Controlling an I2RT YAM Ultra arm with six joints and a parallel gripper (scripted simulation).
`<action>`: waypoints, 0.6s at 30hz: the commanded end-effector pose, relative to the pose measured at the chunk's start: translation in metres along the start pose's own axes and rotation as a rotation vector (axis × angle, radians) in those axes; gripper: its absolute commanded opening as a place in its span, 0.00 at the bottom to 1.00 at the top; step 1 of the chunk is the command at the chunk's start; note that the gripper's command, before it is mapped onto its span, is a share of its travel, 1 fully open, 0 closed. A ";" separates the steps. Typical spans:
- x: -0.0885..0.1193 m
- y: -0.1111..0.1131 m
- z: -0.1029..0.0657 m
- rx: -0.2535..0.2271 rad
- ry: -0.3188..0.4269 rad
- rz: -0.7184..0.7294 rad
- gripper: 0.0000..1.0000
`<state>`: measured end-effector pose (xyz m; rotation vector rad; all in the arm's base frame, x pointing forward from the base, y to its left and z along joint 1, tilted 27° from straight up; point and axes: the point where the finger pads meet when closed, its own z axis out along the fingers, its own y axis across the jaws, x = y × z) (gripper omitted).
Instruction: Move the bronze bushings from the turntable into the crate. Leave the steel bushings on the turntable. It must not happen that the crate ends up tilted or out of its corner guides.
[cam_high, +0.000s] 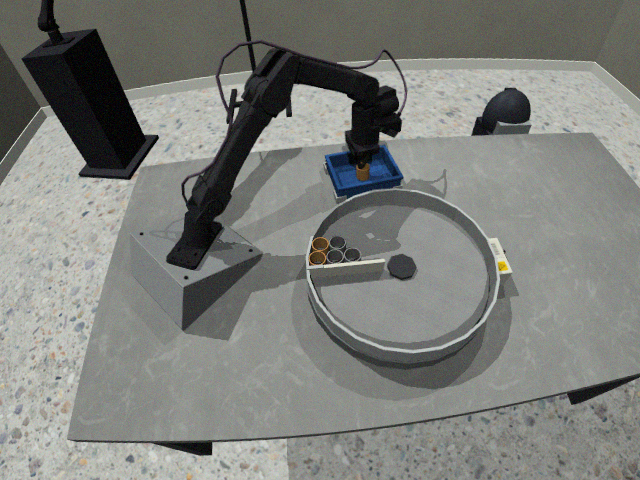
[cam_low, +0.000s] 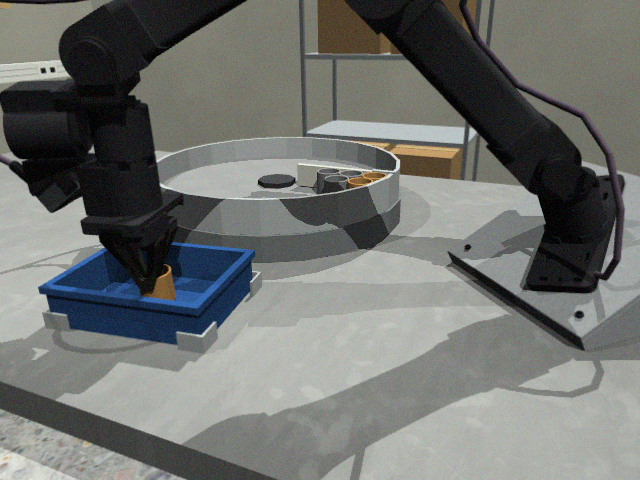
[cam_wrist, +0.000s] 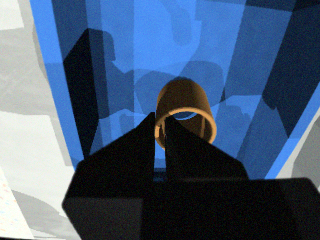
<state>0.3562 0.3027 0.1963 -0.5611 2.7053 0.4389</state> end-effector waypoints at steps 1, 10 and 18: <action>-0.001 -0.001 -0.003 0.008 -0.015 0.004 0.00; -0.001 -0.001 -0.003 0.008 -0.015 0.004 0.00; -0.001 -0.001 -0.004 0.006 -0.022 0.003 0.00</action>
